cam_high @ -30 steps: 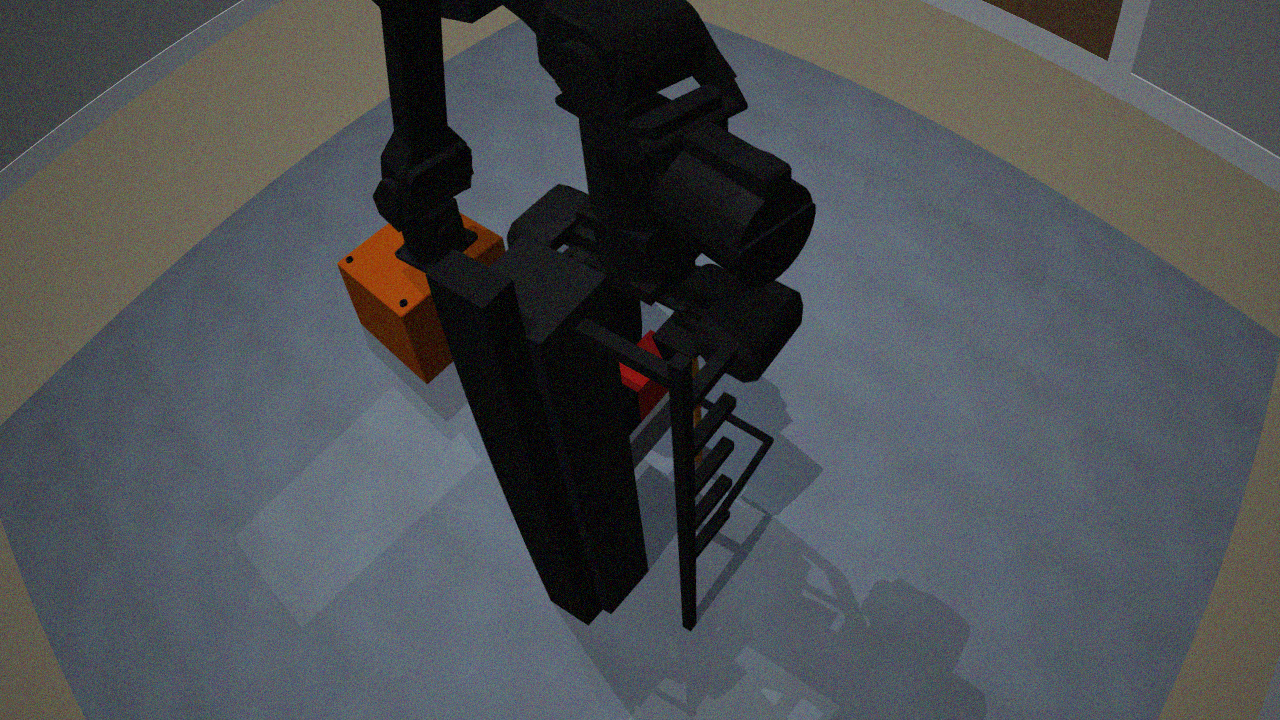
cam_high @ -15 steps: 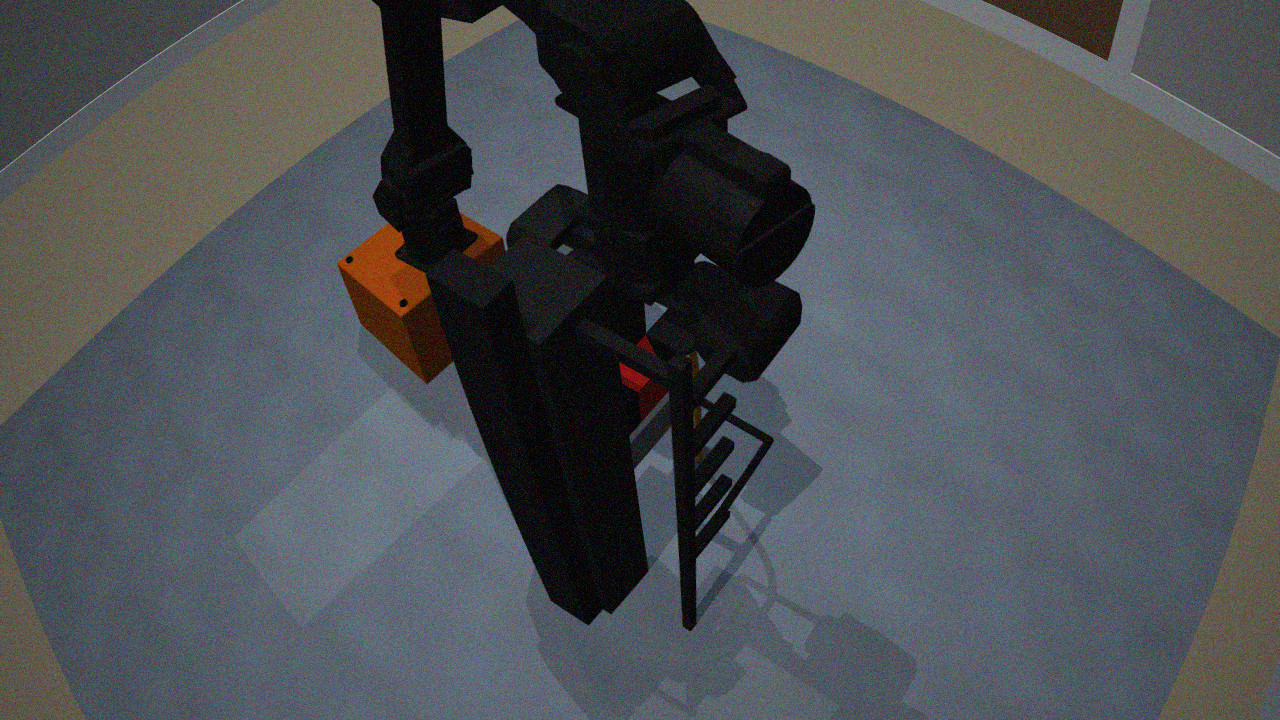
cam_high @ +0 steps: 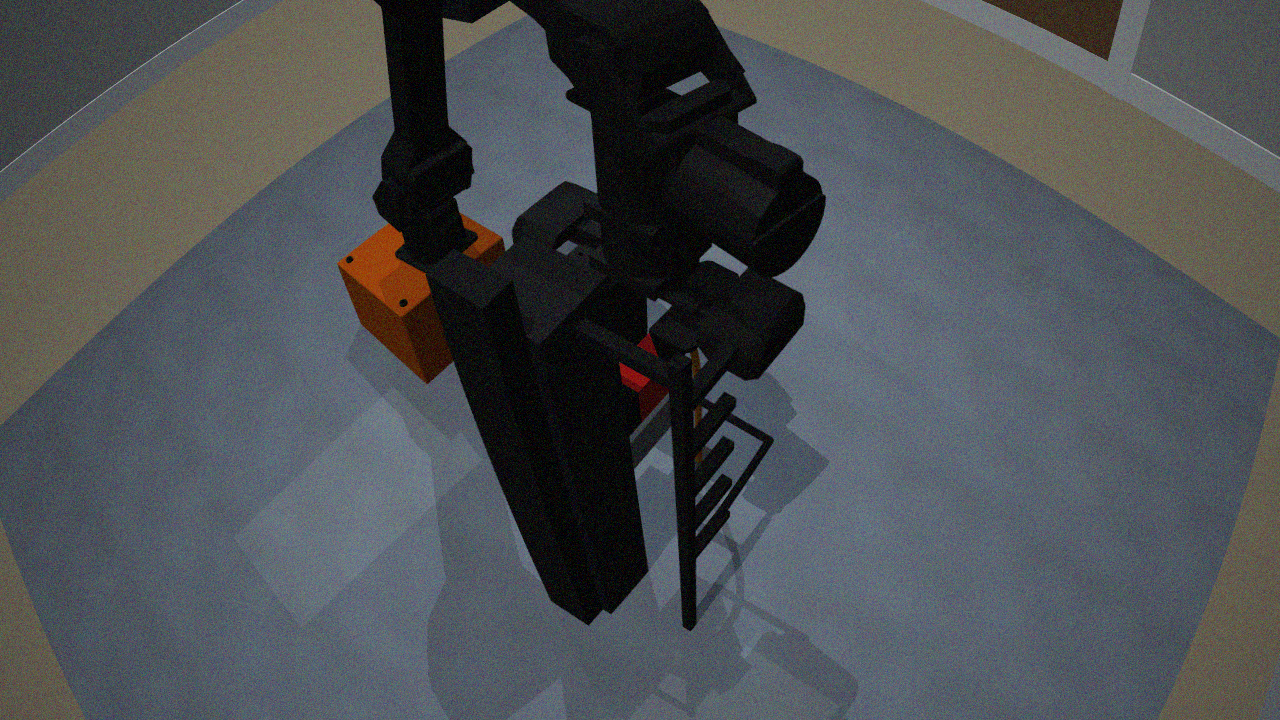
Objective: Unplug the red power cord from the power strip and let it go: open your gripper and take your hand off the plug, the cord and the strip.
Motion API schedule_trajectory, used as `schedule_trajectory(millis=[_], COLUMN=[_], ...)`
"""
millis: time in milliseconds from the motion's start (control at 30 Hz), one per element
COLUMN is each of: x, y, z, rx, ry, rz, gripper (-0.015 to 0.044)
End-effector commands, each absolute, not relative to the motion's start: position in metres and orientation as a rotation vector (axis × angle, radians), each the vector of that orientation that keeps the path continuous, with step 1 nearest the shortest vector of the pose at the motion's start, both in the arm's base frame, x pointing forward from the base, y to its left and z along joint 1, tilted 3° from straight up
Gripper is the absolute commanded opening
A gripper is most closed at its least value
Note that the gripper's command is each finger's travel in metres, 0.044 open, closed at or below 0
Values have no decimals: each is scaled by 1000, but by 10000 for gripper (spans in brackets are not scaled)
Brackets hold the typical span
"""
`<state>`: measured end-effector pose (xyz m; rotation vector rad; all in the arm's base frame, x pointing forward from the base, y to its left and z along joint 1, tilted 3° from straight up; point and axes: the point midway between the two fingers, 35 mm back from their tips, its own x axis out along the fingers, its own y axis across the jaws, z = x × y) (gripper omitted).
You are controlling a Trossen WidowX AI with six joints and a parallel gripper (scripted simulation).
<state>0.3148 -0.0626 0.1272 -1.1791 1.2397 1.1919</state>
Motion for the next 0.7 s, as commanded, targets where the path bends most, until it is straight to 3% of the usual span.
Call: schedule_trajectory(millis=[0, 667], x=[317, 316], y=[-39, -6], z=[128, 128], rx=[-1162, -1162], ry=[1197, 1197], rz=[1222, 1225], gripper=[0, 0])
